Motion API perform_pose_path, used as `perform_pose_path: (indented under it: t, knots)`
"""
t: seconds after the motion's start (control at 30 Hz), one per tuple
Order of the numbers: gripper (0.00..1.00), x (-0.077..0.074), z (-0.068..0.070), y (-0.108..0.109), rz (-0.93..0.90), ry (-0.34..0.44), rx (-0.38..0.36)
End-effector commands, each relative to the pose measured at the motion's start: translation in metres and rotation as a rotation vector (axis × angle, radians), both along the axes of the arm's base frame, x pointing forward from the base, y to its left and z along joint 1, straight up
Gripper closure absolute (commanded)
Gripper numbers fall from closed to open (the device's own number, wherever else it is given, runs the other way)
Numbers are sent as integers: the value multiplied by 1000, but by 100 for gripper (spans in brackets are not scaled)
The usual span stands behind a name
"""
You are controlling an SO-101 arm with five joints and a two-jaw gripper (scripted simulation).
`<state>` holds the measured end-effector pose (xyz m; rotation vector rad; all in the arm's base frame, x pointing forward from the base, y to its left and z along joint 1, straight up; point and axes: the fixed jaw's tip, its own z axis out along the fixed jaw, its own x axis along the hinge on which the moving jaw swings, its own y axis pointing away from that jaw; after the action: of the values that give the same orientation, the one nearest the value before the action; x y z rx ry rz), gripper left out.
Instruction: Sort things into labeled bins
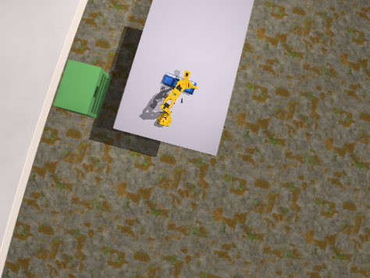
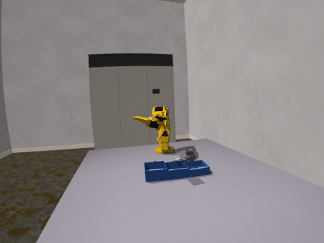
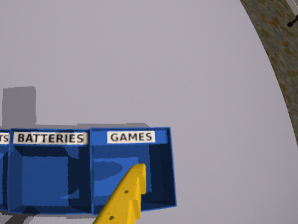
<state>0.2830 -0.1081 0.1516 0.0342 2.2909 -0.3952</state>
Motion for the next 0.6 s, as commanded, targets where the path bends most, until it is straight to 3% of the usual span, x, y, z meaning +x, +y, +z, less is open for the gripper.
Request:
perform_pose_path:
  t: [0.0, 0.57]
  knots:
    - [0, 3, 17, -5, -8, -67, -32]
    - [0, 4, 20, -5, -9, -78, -36]
